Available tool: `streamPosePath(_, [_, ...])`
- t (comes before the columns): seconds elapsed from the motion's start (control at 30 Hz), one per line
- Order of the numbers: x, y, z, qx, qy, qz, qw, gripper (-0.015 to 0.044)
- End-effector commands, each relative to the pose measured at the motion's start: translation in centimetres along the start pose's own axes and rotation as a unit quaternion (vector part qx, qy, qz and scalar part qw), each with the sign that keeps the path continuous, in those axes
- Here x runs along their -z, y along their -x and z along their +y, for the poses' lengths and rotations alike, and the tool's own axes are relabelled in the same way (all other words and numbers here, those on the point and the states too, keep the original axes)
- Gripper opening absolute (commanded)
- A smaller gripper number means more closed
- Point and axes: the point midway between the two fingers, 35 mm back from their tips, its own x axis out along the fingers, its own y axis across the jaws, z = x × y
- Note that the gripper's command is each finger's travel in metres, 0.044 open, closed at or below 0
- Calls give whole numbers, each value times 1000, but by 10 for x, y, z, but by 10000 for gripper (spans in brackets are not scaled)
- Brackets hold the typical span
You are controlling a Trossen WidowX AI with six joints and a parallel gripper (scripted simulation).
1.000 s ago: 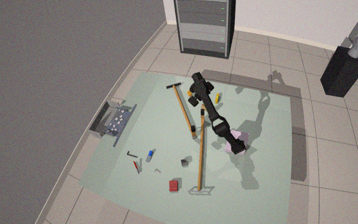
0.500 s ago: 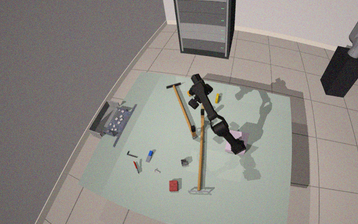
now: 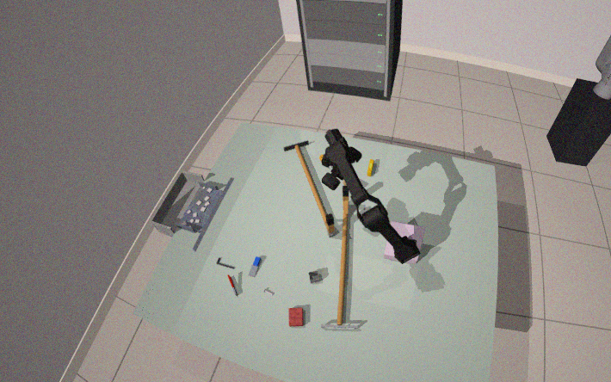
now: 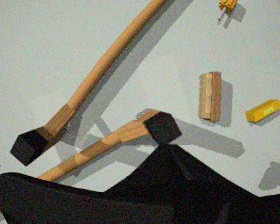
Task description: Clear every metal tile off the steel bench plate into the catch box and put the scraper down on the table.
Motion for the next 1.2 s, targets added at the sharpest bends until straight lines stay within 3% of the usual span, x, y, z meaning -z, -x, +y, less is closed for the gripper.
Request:
streamPosePath(0.0, [2, -5, 3, -10, 10, 10, 1000, 0])
streamPosePath(1.17, [21, -40, 27, -72, 73, 87, 991, 0])
